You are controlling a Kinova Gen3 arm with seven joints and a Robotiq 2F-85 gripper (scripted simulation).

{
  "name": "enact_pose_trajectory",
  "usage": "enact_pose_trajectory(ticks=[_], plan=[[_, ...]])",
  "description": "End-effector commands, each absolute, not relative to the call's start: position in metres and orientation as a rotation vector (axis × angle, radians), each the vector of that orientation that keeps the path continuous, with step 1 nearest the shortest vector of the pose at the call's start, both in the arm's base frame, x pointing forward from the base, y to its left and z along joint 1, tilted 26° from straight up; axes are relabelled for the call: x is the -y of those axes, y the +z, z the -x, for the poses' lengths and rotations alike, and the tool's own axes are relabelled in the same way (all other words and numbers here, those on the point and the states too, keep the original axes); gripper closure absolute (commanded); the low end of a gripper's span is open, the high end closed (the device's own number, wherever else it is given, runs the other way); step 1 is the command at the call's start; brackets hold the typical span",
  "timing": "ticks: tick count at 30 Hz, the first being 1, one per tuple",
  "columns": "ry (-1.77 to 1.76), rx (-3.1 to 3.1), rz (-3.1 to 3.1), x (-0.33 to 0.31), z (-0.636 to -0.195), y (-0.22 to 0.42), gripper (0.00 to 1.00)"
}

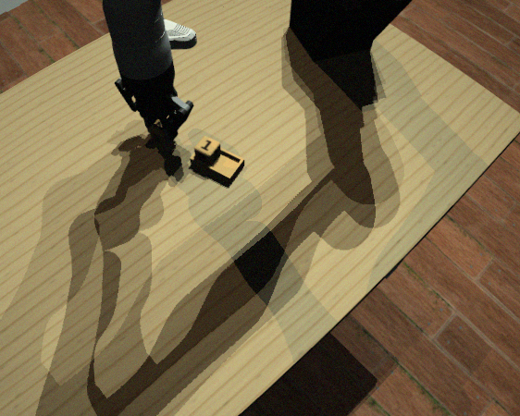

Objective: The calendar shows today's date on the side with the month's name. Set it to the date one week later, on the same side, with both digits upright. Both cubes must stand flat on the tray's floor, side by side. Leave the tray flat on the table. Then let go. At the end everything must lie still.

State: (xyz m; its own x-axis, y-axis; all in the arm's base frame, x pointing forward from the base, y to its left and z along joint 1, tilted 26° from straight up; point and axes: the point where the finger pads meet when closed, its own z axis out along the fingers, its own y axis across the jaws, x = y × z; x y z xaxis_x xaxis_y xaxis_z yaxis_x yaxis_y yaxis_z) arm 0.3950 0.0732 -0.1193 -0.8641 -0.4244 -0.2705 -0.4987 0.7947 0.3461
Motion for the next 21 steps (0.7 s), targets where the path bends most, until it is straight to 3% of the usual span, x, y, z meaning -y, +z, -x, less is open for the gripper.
enact_pose_trajectory(ticks=[1, 8, 18, 21], plan=[[0.614, -2.804, 0.727, -0.0727, -0.3955, -0.1188, 0.74], [0.614, -2.804, 0.727, -0.0727, -0.3955, -0.1188, 0.74], [0.614, -2.804, 0.727, -0.0727, -0.3955, -0.1188, 0.58], [0.614, -2.804, 0.727, -0.0727, -0.3955, -0.1188, 0.58]])
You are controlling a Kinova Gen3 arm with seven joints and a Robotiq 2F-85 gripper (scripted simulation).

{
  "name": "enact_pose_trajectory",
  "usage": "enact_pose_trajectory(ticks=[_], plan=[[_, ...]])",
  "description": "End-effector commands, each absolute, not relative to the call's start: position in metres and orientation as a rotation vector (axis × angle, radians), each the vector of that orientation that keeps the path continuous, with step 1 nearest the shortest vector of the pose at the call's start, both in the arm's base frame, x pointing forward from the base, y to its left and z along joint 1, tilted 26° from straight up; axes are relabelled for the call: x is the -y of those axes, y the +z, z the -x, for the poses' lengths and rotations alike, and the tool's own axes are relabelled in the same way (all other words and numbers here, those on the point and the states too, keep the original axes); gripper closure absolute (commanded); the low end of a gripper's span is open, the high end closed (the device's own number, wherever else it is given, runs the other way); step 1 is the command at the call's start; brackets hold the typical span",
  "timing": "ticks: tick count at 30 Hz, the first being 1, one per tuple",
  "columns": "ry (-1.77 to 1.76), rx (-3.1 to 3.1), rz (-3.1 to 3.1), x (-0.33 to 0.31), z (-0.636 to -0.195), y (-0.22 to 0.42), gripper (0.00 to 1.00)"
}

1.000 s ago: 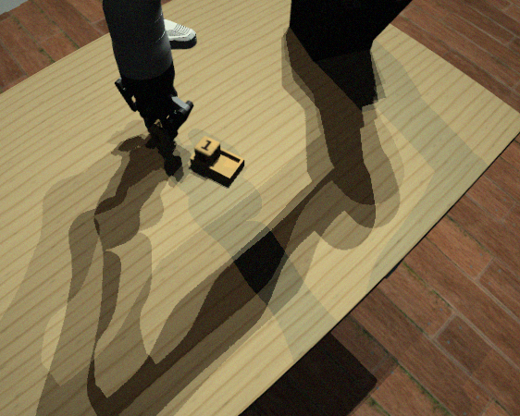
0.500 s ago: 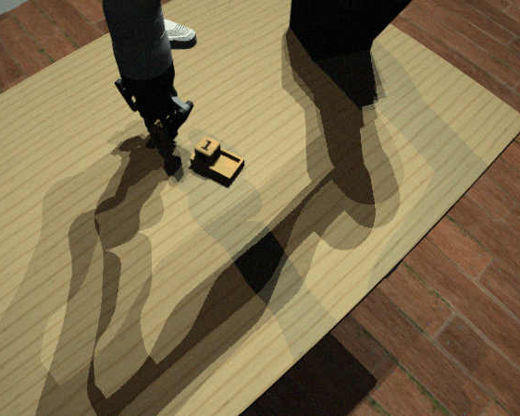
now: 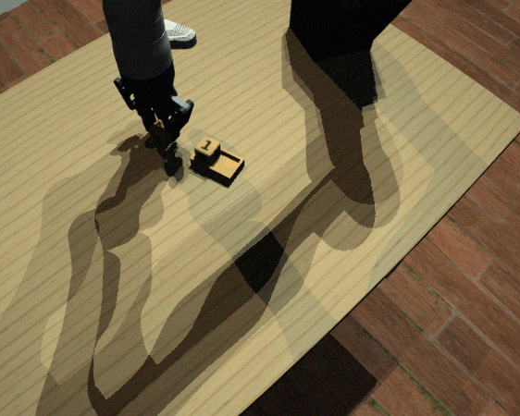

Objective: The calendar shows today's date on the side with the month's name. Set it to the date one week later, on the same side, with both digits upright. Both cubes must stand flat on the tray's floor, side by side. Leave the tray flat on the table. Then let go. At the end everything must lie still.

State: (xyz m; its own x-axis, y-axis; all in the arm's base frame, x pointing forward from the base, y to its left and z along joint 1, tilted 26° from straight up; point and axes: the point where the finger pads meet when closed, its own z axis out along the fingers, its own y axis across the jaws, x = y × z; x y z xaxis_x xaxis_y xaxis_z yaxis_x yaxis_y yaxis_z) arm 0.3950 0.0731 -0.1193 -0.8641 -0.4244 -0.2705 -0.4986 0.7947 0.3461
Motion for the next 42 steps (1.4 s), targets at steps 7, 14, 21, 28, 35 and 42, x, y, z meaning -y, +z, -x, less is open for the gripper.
enact_pose_trajectory(ticks=[7, 14, 21, 28, 35, 42], plan=[[0.614, -2.804, 0.727, -0.073, -0.396, -0.119, 0.54], [0.614, -2.804, 0.727, -0.072, -0.395, -0.118, 0.54], [0.614, -2.804, 0.727, -0.068, -0.395, -0.109, 0.54], [0.614, -2.804, 0.727, -0.055, -0.393, -0.082, 0.54], [0.614, -2.804, 0.727, -0.044, -0.391, -0.060, 0.54], [0.614, -2.804, 0.727, -0.035, -0.389, -0.040, 0.54]])
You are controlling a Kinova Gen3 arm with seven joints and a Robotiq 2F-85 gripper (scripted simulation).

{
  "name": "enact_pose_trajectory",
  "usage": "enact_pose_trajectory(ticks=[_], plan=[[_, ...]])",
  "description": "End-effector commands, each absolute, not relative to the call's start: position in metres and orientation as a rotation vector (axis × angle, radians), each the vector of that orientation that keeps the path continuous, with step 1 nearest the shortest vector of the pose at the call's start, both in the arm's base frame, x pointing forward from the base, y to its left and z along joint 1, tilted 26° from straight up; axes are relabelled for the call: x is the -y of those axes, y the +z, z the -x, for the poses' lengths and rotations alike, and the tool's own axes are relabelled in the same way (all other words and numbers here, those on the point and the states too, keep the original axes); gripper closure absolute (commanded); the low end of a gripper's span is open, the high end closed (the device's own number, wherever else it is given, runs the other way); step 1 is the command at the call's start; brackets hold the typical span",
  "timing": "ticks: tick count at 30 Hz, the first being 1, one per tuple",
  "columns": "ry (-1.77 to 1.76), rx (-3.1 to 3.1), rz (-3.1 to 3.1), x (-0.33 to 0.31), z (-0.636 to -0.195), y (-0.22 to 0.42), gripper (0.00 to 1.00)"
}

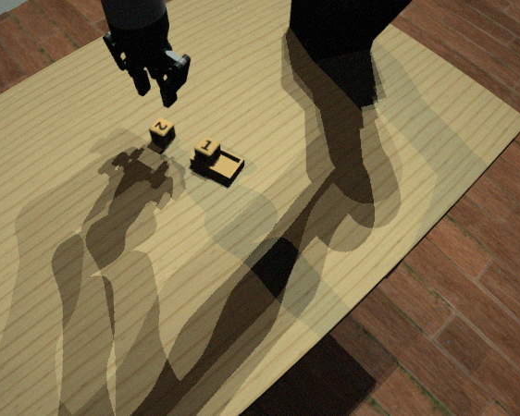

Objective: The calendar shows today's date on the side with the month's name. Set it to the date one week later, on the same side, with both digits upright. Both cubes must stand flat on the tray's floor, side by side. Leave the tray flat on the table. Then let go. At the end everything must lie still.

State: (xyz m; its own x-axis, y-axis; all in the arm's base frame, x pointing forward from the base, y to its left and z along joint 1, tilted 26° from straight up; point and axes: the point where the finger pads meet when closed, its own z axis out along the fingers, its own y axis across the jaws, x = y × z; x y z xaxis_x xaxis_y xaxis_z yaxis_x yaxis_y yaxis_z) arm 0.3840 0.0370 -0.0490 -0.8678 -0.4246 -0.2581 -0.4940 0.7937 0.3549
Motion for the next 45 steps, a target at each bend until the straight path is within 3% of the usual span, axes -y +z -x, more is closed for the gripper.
enact_pose_trajectory(ticks=[1, 5, 6, 45], plan=[[0.614, -2.804, 0.727, -0.0343, -0.3894, -0.0393, 0.54], [0.614, -2.804, 0.727, -0.0337, -0.3893, -0.0380, 0.54], [0.614, -2.804, 0.727, -0.0337, -0.3893, -0.0380, 0.00], [0.599, -2.743, 0.872, -0.0397, -0.3860, -0.0370, 0.00]])
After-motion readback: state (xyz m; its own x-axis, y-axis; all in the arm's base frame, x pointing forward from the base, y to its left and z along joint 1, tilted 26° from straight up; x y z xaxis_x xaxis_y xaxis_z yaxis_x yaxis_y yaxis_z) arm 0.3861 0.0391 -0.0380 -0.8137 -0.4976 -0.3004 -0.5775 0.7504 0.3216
